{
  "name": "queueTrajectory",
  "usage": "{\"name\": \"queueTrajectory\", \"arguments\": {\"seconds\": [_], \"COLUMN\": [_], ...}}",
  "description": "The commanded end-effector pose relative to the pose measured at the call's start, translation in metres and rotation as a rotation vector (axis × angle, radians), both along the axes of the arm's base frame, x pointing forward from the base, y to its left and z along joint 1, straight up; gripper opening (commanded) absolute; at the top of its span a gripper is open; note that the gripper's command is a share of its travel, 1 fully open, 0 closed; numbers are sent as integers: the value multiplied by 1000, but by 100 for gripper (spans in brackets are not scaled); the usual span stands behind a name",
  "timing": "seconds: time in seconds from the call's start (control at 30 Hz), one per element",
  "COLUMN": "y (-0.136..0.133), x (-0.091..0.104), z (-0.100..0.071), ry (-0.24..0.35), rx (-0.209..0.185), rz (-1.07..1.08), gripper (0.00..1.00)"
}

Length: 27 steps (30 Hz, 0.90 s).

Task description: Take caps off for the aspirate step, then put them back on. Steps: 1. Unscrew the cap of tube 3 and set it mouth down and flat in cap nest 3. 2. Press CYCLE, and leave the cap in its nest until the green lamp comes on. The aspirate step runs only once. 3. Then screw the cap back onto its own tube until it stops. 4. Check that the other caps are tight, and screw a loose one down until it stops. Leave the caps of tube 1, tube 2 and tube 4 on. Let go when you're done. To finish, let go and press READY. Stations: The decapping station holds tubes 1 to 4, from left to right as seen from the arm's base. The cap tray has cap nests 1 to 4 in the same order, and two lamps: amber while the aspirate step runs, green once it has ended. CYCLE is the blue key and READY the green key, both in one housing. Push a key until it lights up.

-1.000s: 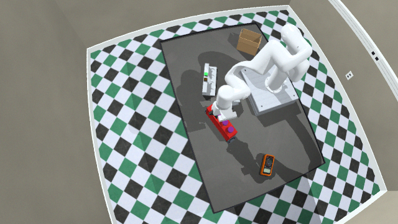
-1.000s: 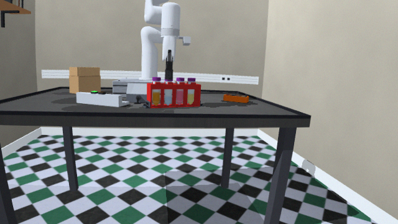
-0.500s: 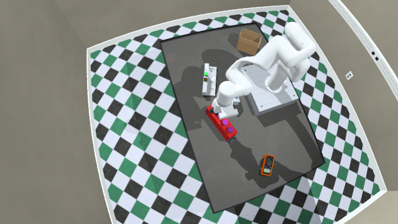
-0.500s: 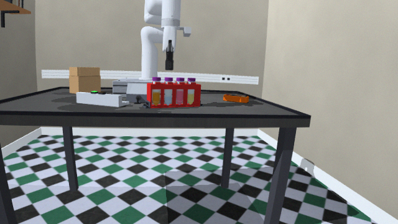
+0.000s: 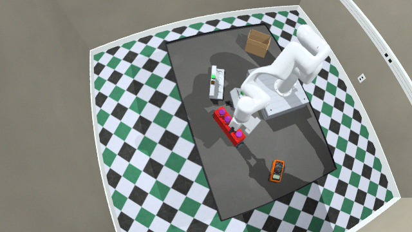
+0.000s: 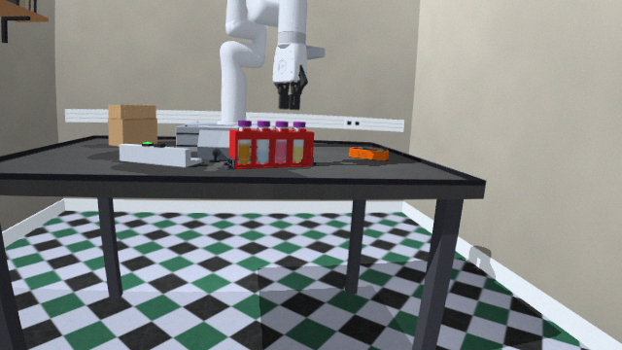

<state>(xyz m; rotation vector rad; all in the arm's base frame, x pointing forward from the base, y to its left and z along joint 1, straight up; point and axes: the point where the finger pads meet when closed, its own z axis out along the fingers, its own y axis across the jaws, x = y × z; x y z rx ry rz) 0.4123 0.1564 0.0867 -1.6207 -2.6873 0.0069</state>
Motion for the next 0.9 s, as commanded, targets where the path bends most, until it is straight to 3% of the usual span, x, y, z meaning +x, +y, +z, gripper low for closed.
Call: {"name": "queueTrajectory", "arguments": {"seconds": [0.0, 0.27, 0.67, 0.87], "y": [33, 33, 32, 32], "x": [-6, -6, -6, -6], "z": [1, 1, -34, -34], "ry": [-7, -7, -7, -7], "rx": [-3, -3, -3, -3], "rz": [31, 31, 31, 31], "gripper": [46, 46, 46, 46]}}
